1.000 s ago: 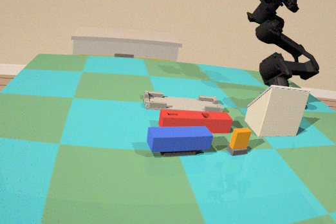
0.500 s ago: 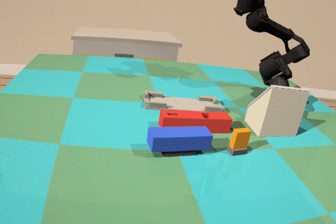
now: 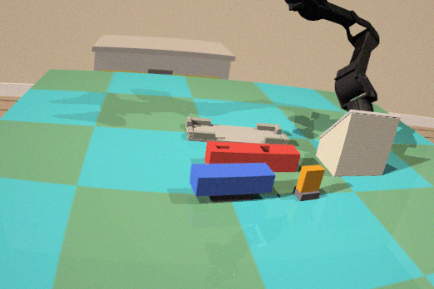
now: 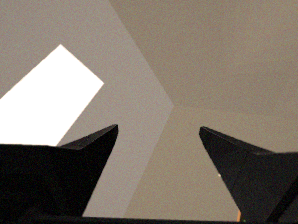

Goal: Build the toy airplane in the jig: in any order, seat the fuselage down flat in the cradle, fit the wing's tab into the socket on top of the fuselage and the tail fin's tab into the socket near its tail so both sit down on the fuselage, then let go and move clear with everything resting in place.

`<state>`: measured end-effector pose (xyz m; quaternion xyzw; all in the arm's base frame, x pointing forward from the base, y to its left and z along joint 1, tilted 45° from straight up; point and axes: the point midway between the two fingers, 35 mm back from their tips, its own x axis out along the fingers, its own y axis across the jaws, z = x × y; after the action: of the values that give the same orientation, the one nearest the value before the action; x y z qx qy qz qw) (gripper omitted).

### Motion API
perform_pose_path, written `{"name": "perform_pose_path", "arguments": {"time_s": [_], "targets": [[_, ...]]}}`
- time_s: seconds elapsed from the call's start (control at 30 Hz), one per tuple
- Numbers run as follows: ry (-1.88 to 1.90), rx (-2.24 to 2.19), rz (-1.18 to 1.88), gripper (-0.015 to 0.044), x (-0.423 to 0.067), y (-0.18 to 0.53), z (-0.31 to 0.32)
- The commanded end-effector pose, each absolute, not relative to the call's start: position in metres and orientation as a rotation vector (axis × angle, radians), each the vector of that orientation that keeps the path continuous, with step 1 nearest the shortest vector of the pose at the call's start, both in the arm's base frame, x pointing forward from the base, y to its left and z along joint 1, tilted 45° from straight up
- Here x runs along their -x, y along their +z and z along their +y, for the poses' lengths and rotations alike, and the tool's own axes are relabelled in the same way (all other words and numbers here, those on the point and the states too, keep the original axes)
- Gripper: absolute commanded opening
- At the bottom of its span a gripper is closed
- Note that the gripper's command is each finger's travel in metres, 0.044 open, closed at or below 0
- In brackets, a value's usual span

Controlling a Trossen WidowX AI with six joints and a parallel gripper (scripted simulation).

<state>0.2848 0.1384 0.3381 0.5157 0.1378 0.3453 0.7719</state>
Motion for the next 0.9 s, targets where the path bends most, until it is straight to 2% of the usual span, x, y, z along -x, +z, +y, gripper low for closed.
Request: {"name": "perform_pose_path", "arguments": {"time_s": [0.0,0.2,0.4,0.67,0.87], "targets": [[0.430,-1.103,0.486,0.0440,-0.332,0.273,0.133],[0.125,-0.997,0.684,0.0440,-0.355,0.202,0.123],[-0.167,-0.791,0.897,0.0440,-0.354,0.131,0.105],[-0.514,-0.322,1.206,0.0440,-0.320,0.057,0.066],[-0.713,0.274,1.471,0.0440,-0.282,0.035,0.026]]}}
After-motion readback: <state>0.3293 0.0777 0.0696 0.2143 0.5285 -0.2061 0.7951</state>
